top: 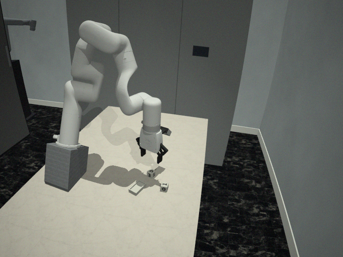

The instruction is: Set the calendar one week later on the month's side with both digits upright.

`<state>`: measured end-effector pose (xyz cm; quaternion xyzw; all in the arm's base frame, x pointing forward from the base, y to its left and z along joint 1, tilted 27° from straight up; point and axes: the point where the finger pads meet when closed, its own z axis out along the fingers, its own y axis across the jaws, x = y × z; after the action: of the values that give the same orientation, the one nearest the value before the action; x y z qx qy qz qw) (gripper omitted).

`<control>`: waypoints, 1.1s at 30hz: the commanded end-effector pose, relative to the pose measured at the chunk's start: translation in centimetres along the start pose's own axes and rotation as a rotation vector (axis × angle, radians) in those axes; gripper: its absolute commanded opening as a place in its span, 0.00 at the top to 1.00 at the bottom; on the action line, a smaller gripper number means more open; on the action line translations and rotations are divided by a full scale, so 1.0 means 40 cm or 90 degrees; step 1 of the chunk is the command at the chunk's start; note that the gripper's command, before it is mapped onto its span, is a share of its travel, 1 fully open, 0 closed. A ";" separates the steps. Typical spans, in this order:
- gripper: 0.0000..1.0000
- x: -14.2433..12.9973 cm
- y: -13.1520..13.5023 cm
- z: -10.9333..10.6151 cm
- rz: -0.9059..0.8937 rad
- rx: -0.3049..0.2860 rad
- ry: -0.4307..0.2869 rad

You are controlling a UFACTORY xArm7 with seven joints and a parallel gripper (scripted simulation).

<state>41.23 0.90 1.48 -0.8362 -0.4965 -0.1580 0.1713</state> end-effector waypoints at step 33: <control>0.00 -0.009 0.038 0.001 0.264 0.005 0.008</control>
<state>41.96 0.34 1.19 -0.8950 -0.3744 -0.1405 0.1975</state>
